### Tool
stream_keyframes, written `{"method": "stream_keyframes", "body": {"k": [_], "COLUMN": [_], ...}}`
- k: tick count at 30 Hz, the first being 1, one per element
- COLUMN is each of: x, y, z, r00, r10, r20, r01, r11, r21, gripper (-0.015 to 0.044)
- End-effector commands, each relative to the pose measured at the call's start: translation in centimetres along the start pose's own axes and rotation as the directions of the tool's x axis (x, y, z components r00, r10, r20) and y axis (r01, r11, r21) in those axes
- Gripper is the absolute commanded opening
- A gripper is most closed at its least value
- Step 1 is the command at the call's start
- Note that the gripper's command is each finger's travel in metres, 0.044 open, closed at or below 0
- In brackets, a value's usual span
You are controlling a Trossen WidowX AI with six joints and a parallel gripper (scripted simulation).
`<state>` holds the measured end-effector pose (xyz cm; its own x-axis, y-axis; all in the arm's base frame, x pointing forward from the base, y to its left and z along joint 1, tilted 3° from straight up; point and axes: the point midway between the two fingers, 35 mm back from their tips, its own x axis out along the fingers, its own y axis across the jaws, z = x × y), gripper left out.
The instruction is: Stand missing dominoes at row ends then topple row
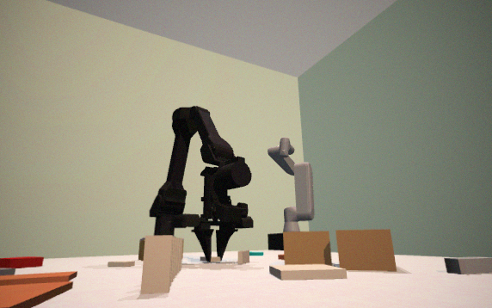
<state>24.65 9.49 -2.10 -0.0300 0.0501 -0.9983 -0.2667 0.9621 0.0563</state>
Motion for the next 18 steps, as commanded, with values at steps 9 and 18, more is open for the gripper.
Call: {"method": "stream_keyframes", "body": {"k": [9,18], "x": [-11.8,-15.7], "y": [0.5,1.4], "z": [0.0,-0.4], "r00": [1.000,1.000], "r10": [-0.003,-0.002], "r20": [0.009,0.009], "r01": [0.003,0.003], "r11": [1.000,0.996], "r21": [0.004,-0.084], "gripper": [0.0107,0.0107]}}
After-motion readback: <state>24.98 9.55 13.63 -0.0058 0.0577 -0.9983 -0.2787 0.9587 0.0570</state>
